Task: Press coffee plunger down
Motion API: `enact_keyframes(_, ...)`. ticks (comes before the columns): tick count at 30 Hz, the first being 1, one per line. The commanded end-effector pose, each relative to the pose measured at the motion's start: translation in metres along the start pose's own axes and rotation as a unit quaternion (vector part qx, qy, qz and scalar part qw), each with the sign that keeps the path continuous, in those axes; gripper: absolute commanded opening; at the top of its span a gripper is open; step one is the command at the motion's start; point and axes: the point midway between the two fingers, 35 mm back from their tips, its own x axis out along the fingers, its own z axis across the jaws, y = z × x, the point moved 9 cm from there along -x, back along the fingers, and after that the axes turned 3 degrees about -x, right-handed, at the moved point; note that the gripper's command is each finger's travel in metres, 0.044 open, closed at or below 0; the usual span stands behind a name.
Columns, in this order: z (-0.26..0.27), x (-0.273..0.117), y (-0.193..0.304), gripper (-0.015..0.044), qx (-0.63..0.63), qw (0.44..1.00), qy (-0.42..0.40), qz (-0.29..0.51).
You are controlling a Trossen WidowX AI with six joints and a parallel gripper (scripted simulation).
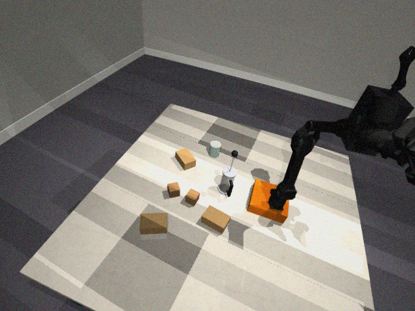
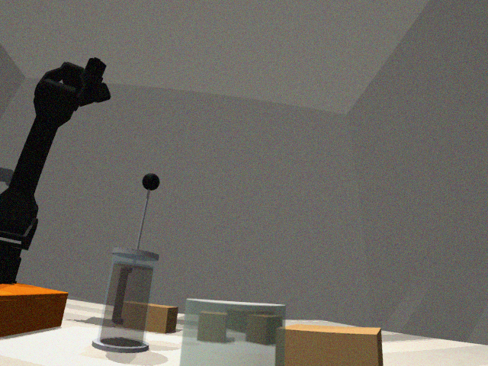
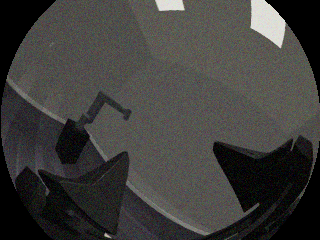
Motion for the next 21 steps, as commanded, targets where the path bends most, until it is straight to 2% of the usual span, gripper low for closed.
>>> enact_keyframes(1, -0.001, -0.001, 0.002, 0.0426, 0.001, 1.0, 0.002, 0.004)
enact_keyframes(4, -0.009, -0.009, 0.014, 0.044, 0.008, 0.999, 0.016, 0.034)
enact_keyframes(12, -0.04, -0.062, 0.069, 0.044, 0.043, 0.976, 0.103, 0.189)
enact_keyframes(21, -0.064, -0.158, 0.118, 0.044, 0.093, 0.886, 0.261, 0.372)
